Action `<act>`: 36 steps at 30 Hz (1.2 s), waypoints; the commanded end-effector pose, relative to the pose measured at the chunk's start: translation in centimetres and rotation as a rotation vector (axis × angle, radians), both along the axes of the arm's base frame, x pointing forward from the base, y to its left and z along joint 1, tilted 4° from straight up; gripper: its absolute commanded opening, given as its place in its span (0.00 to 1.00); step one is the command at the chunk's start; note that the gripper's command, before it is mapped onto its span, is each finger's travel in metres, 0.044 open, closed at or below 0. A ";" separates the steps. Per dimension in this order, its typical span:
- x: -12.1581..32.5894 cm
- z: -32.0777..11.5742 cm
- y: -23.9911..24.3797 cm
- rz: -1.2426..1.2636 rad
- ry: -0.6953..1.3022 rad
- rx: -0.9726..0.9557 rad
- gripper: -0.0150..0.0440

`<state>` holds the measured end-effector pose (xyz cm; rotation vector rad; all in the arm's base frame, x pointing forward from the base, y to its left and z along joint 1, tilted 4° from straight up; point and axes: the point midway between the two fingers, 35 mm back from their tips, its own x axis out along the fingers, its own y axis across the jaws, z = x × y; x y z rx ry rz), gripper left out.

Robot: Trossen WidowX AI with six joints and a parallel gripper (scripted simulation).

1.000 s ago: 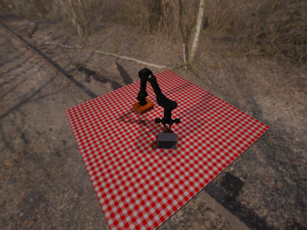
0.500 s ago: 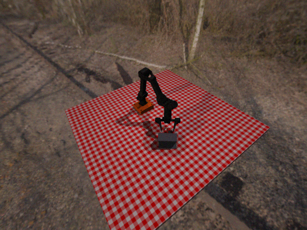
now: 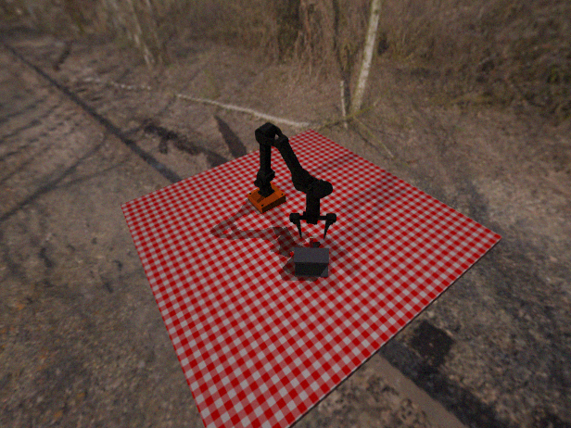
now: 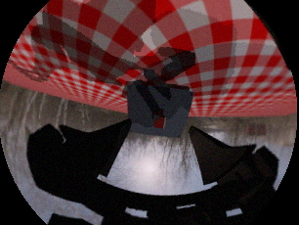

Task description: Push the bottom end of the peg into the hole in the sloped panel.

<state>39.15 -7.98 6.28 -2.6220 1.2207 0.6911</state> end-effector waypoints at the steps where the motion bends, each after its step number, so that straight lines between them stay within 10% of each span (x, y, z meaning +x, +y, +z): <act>1: -0.3 0.4 0.5 -0.003 -0.004 0.002 1.00; 36: -3.3 2.8 4.7 0.003 -0.001 -0.001 1.00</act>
